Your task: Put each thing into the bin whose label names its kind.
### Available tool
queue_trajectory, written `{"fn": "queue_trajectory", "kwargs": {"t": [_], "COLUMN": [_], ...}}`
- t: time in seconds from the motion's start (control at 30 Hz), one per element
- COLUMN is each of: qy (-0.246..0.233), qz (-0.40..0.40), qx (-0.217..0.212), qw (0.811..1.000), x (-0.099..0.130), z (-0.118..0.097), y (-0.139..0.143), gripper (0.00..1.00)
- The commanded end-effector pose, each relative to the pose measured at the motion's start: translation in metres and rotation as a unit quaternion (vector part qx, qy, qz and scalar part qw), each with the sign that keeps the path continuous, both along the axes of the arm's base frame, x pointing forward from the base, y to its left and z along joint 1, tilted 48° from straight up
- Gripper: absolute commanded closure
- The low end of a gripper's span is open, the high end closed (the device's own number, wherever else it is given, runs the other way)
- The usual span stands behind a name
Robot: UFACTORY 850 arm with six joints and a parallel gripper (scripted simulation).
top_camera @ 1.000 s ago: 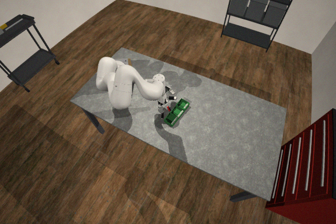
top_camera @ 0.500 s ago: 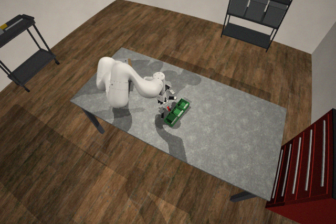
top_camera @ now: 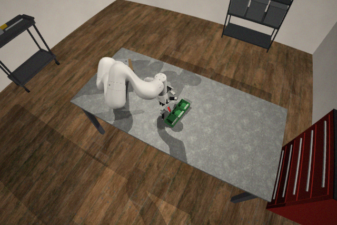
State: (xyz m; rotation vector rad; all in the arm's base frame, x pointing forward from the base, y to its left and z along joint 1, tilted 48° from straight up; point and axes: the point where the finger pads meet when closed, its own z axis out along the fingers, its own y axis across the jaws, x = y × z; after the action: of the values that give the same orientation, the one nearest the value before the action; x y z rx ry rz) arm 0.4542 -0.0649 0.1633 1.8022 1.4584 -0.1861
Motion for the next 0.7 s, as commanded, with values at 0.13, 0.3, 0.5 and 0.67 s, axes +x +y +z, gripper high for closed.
{"fn": "queue_trajectory", "kwargs": {"t": [0.13,0.3,0.5,0.67], "qy": [0.0,-0.007,-0.007,-0.007], "qz": [0.0,-0.007,-0.007,-0.007], "qx": [0.0,0.004,0.004,0.004], "qw": [1.0,1.0,1.0,1.0], "x": [0.024,0.042,0.066,0.078], "z": [0.024,0.041,0.065,0.077], "y": [-0.011,-0.02,-0.032,-0.038], "gripper": [1.0,1.0,1.0,1.0]}}
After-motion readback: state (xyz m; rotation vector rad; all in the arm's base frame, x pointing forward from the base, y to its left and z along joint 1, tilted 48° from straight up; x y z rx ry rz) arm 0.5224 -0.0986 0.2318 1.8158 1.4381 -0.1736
